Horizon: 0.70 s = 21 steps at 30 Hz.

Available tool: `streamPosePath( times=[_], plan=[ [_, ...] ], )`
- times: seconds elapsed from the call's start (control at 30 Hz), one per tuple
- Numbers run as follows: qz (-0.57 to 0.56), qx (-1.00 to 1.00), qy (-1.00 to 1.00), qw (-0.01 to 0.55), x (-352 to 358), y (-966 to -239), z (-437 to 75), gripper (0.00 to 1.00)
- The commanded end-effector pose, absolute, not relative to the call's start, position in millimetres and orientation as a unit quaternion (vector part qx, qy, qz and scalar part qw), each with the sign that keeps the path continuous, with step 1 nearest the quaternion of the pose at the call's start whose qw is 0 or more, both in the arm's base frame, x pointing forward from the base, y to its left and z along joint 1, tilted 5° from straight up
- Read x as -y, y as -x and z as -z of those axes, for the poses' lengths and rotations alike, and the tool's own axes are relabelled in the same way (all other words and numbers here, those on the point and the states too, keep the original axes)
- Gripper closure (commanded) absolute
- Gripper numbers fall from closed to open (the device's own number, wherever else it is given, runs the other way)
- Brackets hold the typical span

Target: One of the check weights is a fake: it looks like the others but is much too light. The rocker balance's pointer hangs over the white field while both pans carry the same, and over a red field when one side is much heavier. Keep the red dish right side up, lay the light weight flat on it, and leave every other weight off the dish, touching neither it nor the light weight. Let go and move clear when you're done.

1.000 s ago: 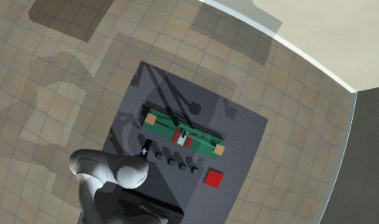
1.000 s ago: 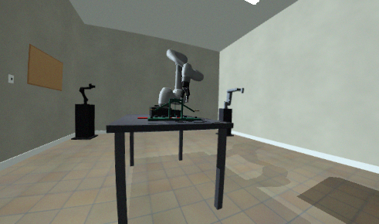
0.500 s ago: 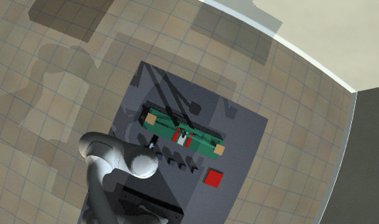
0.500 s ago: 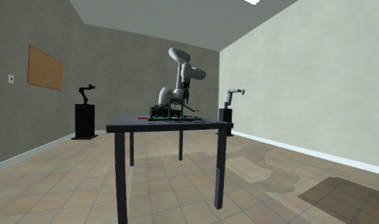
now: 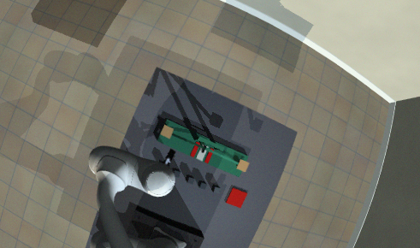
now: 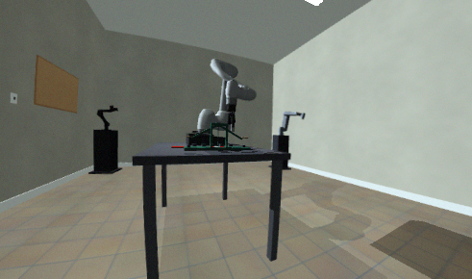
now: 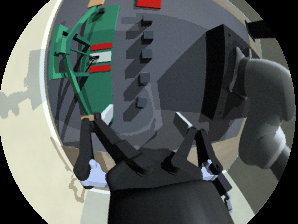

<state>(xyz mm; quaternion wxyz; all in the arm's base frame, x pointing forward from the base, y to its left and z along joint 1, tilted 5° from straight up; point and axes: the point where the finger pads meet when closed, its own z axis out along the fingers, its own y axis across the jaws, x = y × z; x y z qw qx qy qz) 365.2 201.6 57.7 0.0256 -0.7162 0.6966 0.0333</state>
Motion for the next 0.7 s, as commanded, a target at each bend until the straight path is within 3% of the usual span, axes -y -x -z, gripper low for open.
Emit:
streamPosePath(
  times=[0.0,0.07,0.1,0.67],
  plan=[
    [-0.033,-0.696,0.716,0.026,-203.3,-364.4,-41.5,0.00],
    [-0.033,-0.696,0.716,0.026,-203.5,-364.2,-39.1,0.00],
    [-0.033,-0.696,0.716,0.026,-203.5,-364.2,-39.1,0.65],
    [-0.033,-0.696,0.716,0.026,-203.5,-364.2,-39.1,0.65]
  ],
)
